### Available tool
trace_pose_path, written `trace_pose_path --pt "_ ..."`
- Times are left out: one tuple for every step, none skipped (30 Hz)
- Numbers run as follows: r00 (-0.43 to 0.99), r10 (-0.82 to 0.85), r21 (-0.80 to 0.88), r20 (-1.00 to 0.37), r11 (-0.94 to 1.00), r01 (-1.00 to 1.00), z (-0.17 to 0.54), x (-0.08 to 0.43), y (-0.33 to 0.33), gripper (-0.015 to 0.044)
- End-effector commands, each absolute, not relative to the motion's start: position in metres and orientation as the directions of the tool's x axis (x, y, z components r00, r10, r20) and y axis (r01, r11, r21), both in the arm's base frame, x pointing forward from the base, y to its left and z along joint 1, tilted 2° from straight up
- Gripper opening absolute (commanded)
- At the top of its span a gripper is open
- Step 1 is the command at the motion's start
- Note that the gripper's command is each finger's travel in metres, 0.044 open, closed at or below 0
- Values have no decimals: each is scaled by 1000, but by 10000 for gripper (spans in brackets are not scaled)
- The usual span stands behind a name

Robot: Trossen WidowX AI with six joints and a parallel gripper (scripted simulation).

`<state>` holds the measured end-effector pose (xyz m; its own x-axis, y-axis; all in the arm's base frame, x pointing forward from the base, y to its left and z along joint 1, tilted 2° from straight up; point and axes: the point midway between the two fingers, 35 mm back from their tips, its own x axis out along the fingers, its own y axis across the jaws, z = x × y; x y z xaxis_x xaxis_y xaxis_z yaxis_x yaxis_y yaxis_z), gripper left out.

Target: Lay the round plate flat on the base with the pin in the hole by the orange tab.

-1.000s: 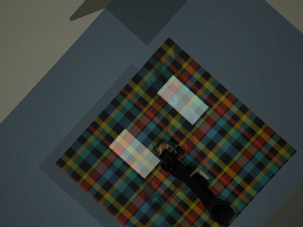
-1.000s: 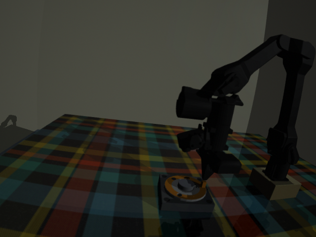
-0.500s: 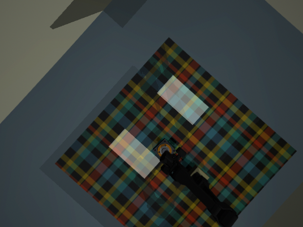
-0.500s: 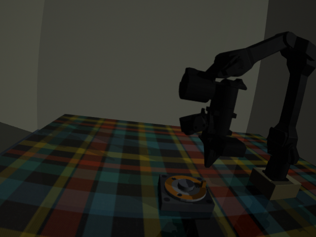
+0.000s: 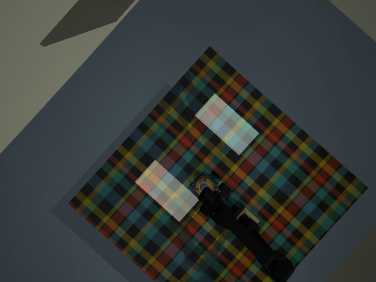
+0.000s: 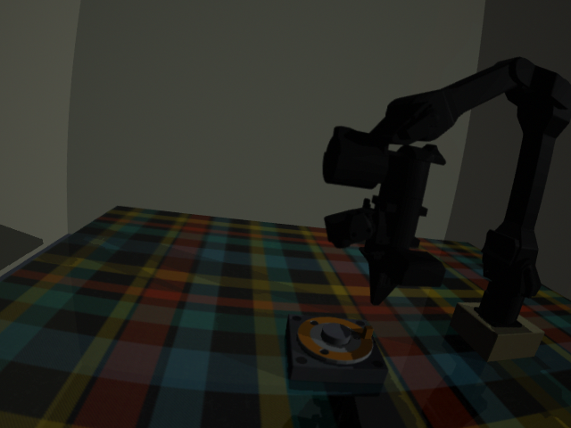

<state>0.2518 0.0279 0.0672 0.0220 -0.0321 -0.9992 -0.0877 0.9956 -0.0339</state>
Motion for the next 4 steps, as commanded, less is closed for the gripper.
trace_pose_path --pt "21 -32 -34 -999 996 -88 67 252 28 0" --pt "21 -32 -34 -999 996 -88 67 252 28 0" --pt "21 -32 -34 -999 996 -88 67 252 28 0" --pt "21 -32 -34 -999 996 -88 67 252 28 0"
